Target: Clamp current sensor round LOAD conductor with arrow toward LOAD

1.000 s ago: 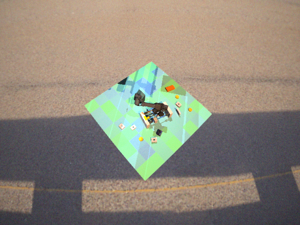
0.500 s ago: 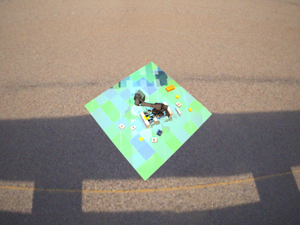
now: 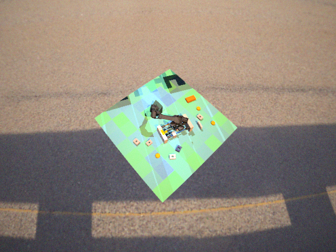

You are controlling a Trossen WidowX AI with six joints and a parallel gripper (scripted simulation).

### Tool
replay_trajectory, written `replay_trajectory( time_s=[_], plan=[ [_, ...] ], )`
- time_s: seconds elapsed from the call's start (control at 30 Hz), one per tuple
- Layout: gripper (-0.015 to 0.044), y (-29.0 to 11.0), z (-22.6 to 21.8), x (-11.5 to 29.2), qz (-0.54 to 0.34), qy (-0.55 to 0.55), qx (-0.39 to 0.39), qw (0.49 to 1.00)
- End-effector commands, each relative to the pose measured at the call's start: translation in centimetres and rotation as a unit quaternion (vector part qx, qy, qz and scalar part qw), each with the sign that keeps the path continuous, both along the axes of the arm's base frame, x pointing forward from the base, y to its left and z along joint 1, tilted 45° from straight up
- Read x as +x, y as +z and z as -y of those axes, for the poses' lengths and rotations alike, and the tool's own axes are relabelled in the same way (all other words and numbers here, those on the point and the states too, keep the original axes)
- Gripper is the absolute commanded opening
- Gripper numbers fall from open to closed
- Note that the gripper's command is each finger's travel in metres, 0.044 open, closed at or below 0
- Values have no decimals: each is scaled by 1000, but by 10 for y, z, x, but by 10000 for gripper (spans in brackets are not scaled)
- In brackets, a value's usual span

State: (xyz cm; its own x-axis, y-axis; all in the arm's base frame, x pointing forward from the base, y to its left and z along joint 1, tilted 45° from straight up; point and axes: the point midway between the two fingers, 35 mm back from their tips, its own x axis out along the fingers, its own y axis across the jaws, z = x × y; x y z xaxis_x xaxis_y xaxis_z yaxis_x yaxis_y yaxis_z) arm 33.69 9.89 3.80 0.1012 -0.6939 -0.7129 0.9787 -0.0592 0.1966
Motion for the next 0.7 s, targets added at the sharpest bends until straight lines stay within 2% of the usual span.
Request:
replay_trajectory(
  time_s=[0.0,0.1,0.37,0.5,0.67],
  plan=[
    [368,0,-1,0,0,0,0,1000],
    [440,0,-1,0,0,0,0,1000],
    [440,-1,0,0,1,1,0,1000],
    [440,-19,22,2,7,9,-3,1000],
    [440,-21,24,3,7,10,-4,1000]
  ],
)
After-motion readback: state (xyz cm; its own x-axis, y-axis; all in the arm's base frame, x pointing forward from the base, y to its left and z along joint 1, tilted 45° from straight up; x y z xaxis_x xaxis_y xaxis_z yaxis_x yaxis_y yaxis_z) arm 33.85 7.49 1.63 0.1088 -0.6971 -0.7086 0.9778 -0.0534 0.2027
